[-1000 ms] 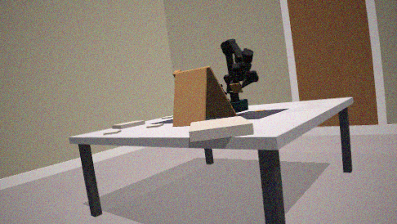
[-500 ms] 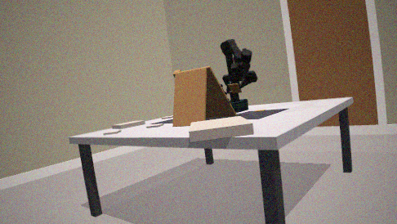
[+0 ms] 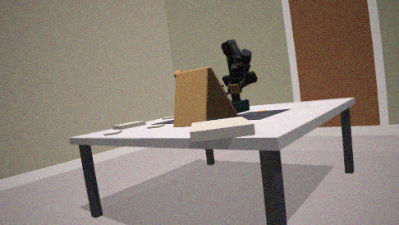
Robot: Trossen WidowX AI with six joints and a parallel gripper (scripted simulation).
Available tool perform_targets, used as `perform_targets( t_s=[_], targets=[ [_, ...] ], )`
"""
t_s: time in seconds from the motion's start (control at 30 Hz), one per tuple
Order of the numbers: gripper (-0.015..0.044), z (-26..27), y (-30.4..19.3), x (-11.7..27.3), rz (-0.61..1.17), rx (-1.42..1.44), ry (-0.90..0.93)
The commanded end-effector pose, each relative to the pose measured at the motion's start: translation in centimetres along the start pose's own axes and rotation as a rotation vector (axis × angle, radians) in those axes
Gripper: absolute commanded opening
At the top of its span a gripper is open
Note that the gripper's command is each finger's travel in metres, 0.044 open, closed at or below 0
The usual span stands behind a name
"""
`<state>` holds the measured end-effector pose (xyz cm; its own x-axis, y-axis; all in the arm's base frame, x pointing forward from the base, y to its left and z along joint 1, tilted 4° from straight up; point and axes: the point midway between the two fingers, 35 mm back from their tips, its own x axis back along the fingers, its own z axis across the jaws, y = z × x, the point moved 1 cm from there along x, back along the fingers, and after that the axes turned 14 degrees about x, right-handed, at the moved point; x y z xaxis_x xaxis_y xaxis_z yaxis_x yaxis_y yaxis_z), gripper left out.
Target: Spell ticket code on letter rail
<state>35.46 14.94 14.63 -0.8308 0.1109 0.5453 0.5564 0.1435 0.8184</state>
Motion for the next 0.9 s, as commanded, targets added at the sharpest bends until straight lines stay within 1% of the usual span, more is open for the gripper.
perform_targets(
  t_s=[0.0,0.87],
  targets=[
    [0.0000,-0.2,-0.1,0.1,0.000,0.003,0.003],
    [0.0000,-1.4,-0.4,0.0,0.000,0.004,0.003]
  ],
)
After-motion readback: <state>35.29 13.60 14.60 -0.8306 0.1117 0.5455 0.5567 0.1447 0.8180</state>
